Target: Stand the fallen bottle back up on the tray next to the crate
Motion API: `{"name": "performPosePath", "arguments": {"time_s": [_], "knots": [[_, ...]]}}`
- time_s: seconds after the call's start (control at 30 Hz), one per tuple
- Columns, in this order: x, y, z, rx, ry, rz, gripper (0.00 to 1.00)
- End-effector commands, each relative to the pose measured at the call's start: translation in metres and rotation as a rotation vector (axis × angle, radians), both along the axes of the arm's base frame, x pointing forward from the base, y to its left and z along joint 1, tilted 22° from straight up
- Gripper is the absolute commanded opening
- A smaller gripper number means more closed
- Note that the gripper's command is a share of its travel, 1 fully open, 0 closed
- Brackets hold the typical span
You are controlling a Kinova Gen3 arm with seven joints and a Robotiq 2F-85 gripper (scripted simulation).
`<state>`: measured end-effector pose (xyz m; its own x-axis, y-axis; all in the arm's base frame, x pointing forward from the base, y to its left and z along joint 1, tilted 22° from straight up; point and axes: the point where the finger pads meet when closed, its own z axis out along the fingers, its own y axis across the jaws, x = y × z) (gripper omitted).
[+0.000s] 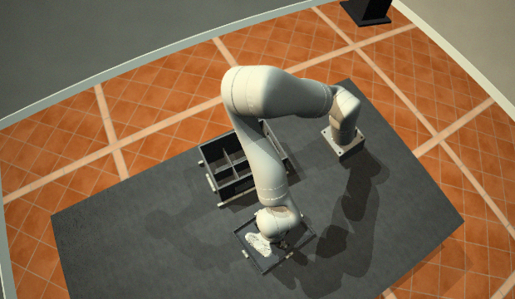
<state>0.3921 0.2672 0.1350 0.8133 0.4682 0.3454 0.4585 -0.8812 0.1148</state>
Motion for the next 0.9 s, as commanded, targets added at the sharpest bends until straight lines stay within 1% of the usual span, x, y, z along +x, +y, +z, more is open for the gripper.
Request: {"name": "performPosePath", "arguments": {"time_s": [0.0, 0.87], "knots": [[0.001, 0.000, 0.008, 0.004, -0.009, -0.002, 0.00], [-0.015, -0.003, 0.047, 0.004, -0.009, -0.002, 0.00]]}}
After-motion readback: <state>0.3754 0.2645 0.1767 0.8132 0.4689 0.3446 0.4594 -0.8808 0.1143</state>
